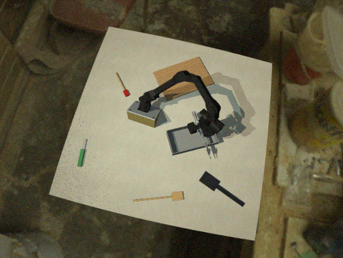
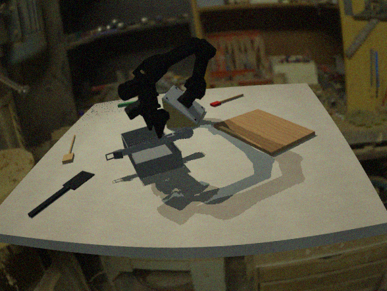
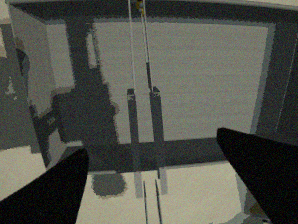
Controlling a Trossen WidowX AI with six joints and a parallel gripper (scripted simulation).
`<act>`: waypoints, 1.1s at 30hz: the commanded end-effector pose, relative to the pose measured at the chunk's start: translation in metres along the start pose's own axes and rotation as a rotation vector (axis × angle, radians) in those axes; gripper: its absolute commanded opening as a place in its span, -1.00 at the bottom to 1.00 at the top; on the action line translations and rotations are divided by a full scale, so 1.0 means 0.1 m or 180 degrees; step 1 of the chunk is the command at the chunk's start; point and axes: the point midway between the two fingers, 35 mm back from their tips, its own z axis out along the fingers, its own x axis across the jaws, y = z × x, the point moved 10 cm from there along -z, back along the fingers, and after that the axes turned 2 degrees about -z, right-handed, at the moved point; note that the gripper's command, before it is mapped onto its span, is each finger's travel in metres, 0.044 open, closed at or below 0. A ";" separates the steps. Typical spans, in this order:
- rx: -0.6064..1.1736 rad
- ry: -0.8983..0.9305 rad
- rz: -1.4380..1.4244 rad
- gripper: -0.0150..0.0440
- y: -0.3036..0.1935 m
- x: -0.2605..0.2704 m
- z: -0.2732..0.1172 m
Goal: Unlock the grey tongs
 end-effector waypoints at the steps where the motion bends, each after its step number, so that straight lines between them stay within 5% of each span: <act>1: 0.0032 0.0008 0.0027 1.00 0.06 -0.03 0.00; 33: 0.0031 0.0008 0.0025 1.00 0.11 -0.01 0.37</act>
